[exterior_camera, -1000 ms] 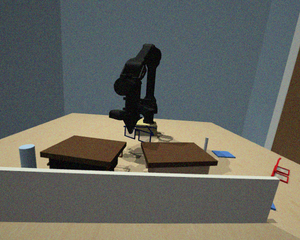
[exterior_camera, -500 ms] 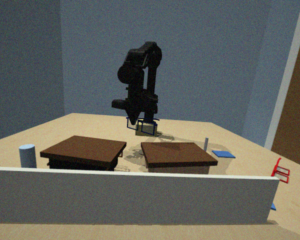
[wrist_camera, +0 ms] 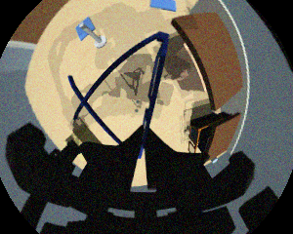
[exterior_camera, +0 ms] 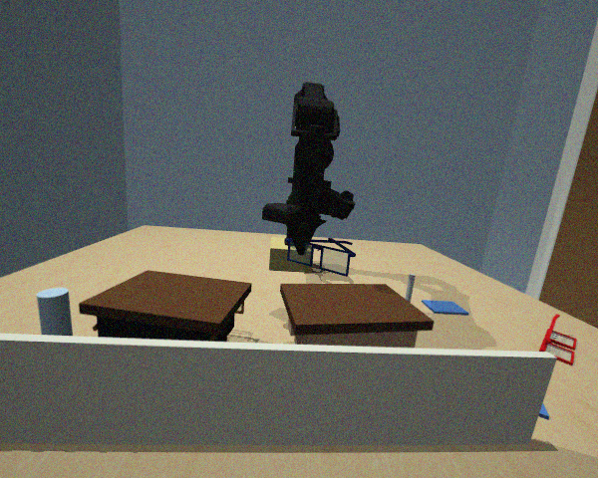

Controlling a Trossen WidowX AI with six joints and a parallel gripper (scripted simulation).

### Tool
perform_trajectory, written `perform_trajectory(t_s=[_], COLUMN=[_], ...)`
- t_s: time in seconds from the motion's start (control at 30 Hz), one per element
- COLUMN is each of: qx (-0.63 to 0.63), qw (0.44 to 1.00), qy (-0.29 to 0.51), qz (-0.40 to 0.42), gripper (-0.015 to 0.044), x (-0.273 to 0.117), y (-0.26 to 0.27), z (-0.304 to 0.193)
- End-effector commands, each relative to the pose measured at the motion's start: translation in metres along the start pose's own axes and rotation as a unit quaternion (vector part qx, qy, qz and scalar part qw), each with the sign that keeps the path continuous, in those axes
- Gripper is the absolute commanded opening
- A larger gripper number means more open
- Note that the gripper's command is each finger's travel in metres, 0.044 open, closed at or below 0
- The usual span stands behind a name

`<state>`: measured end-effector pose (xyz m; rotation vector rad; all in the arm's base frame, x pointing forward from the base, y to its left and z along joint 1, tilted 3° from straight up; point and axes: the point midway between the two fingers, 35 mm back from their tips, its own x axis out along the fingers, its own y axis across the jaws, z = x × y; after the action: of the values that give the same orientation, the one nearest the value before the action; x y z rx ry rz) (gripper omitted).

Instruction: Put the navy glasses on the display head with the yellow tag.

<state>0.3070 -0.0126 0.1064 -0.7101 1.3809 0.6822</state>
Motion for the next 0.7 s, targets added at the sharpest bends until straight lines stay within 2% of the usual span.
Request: perform_trajectory(t_s=[0.0, 0.67], qx=[0.003, 0.003], qw=[1.0, 1.0], qy=[0.001, -0.003], qz=[-0.001, 0.001], gripper=[0.0, 0.0], x=[-0.001, -0.002], y=[0.007, 0.076], z=[0.015, 0.098])
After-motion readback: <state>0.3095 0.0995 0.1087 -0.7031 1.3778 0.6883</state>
